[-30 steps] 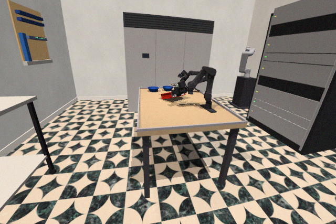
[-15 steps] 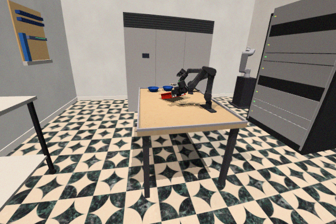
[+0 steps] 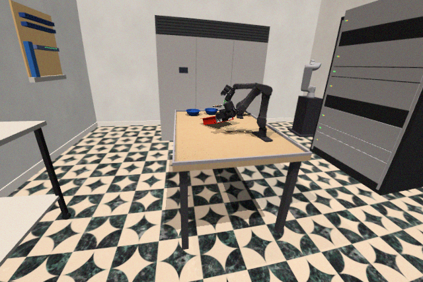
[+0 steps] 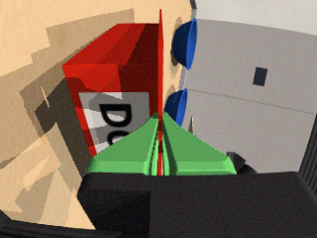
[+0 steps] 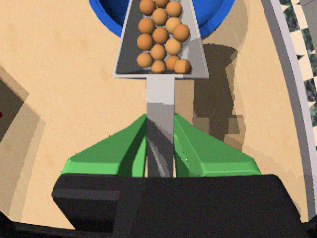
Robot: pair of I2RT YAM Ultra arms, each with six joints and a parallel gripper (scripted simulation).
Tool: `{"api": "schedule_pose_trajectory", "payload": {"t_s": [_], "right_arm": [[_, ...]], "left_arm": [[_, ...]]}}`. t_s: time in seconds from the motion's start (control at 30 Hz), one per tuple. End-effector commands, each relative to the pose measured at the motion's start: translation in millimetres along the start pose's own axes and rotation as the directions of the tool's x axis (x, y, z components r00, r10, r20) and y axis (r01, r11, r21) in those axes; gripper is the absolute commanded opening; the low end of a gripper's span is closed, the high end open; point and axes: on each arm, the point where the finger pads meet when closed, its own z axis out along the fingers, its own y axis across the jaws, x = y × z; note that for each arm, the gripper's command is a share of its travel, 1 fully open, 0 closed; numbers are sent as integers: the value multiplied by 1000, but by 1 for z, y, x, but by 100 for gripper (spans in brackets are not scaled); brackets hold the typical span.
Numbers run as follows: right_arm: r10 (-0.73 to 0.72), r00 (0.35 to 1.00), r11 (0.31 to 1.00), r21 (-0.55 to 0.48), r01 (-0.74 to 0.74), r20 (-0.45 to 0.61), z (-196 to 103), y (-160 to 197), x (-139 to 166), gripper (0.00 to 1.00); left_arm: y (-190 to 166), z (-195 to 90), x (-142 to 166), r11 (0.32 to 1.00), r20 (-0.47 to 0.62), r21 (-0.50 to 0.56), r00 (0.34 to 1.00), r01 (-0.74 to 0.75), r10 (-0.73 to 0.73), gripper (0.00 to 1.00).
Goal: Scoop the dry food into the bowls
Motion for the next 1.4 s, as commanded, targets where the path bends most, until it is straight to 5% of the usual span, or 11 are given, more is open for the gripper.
{"api": "schedule_pose_trajectory", "payload": {"t_s": [0.0,0.77,1.37], "right_arm": [[1,1000,1000,7,-1,23,-11,0,-11,0],[3,999,1000,6,-3,38,-12,-1,-14,0],[1,989,1000,7,0,-151,-22,0,-22,0]], "left_arm": [[-43,-6,-10,990,33,96,994,-107,105,0],[-43,-6,-10,990,33,96,994,-107,105,0],[-43,-6,-10,990,33,96,994,-107,105,0]]}}
